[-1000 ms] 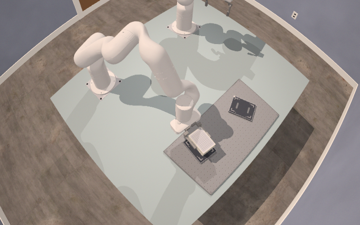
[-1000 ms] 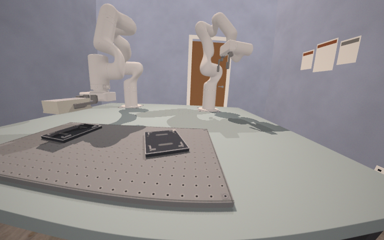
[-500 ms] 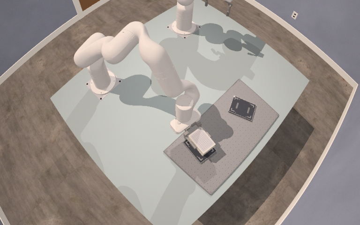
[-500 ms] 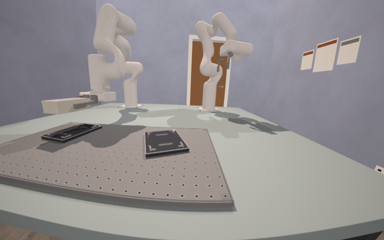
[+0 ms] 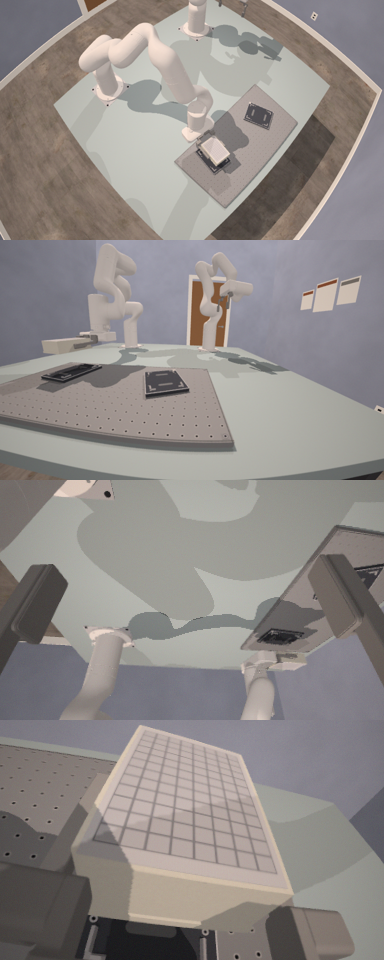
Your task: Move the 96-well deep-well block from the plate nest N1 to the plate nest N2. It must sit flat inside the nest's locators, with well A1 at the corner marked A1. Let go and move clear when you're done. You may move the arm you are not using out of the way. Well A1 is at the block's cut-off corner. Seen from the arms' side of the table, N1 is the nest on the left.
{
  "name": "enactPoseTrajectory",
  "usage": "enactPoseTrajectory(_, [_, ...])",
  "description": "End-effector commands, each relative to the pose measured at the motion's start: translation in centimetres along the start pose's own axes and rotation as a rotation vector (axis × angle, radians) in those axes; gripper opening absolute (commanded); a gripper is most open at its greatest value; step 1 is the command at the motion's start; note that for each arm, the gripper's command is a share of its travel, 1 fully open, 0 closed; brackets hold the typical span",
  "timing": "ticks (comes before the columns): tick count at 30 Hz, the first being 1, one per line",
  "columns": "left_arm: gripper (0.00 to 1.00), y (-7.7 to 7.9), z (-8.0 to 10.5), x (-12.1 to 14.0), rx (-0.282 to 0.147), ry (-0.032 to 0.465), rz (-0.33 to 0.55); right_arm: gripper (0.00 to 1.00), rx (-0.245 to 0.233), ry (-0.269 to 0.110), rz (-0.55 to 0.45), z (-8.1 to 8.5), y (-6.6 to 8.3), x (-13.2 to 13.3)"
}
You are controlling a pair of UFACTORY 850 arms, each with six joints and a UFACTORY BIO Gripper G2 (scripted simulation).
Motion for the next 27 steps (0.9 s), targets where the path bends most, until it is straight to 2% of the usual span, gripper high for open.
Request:
enactPoseTrajectory(1, [1.0,0.0,0.0,0.0,0.0,0.0,-0.001,0.0,-0.002,-0.001,0.0,0.1,-0.1,0.0])
enactPoseTrajectory(27, [1.0,0.0,0.0,0.0,0.0,0.0,-0.001,0.0,-0.002,-0.001,0.0,-3.8,-0.1,0.8])
Point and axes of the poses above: on each arm, the point midway between the two finger pads, its own y axis back along the fingers, its own x axis across the jaws, z = x × y, the point moved 8 cm from there along y, back along the fingers, and after that the axes turned 11 degrees about y, right-handed, at the moved point
